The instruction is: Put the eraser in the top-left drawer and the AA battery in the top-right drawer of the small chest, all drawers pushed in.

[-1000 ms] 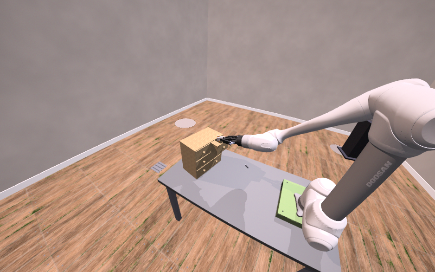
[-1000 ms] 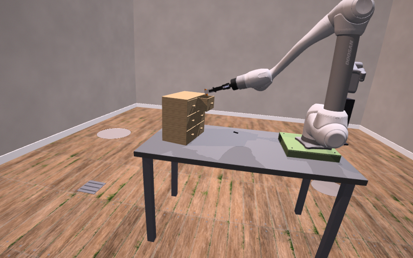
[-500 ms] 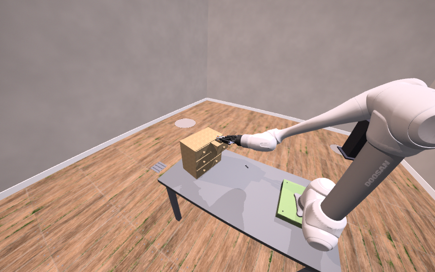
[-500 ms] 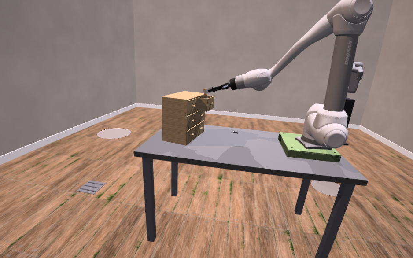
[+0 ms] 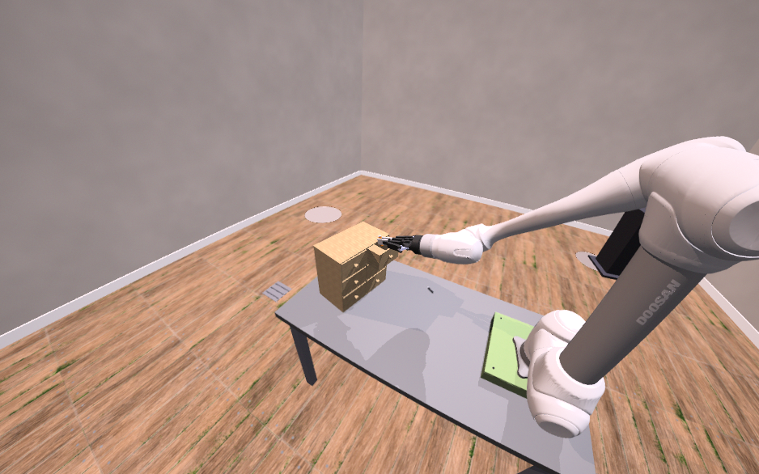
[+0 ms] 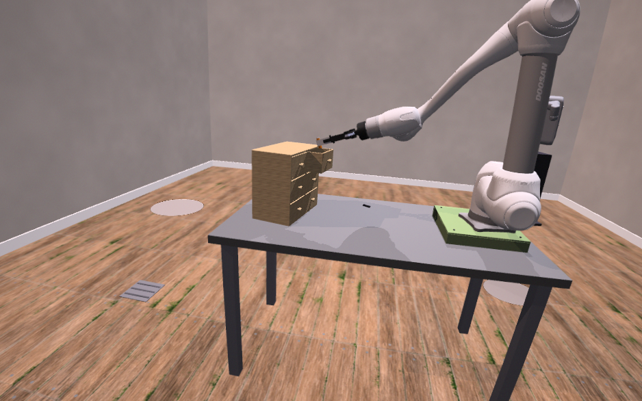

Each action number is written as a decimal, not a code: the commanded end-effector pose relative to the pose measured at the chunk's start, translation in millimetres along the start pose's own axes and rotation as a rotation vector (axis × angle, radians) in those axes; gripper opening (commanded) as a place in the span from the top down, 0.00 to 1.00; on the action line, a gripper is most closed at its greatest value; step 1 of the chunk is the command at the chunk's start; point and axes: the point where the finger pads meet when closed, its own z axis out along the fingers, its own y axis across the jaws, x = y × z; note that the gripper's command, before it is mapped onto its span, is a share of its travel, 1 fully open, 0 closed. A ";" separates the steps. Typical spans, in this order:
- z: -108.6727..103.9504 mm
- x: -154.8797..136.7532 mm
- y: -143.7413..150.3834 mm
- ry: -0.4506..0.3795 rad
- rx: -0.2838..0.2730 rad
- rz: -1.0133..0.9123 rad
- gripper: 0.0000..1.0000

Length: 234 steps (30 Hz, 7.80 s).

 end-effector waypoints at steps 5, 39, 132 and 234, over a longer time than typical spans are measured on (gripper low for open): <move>0.0 0.1 0.0 0.000 0.000 0.000 0.92; -12.2 -3.6 0.0 0.000 0.000 0.000 0.00; -169.4 -46.4 0.7 -0.141 -0.002 0.000 0.00; -232.7 -36.4 17.1 -1.222 0.000 0.000 0.00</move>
